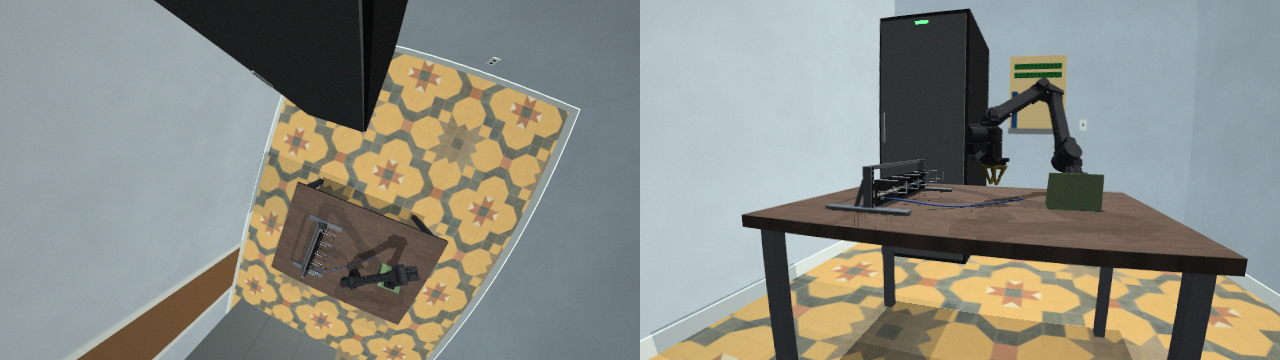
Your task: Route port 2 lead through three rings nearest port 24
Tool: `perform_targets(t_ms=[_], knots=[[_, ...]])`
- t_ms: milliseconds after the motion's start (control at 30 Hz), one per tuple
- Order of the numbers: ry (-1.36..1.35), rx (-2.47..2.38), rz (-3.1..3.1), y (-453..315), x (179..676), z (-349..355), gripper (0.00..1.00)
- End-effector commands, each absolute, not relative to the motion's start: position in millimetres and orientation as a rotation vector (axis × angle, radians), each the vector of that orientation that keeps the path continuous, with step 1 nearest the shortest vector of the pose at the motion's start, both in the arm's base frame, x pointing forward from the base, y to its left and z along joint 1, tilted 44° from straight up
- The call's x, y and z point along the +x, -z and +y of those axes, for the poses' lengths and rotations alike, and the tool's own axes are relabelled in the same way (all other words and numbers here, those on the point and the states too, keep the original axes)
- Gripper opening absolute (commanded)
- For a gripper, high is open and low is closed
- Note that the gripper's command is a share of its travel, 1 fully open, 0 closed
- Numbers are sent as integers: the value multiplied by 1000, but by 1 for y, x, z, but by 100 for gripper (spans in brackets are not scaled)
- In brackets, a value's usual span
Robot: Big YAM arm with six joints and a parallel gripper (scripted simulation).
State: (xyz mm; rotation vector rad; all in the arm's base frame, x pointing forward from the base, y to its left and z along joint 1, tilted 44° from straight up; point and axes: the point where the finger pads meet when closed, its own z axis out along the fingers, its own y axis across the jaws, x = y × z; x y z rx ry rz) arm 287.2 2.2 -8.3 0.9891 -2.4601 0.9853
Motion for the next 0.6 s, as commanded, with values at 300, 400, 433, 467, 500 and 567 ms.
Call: perform_targets(t_ms=[300, 400, 433, 467, 500, 567], knots=[[-976, 1024, -2450, 38, 291, -23, 31], [-976, 1024, -2450, 44, 290, -29, 31], [-976, 1024, -2450, 45, 290, -31, 31], [-976, 1024, -2450, 47, 290, -32, 31], [-976, 1024, -2450, 49, 290, -34, 31], [-975, 1024, -2450, 51, 290, -36, 31]])
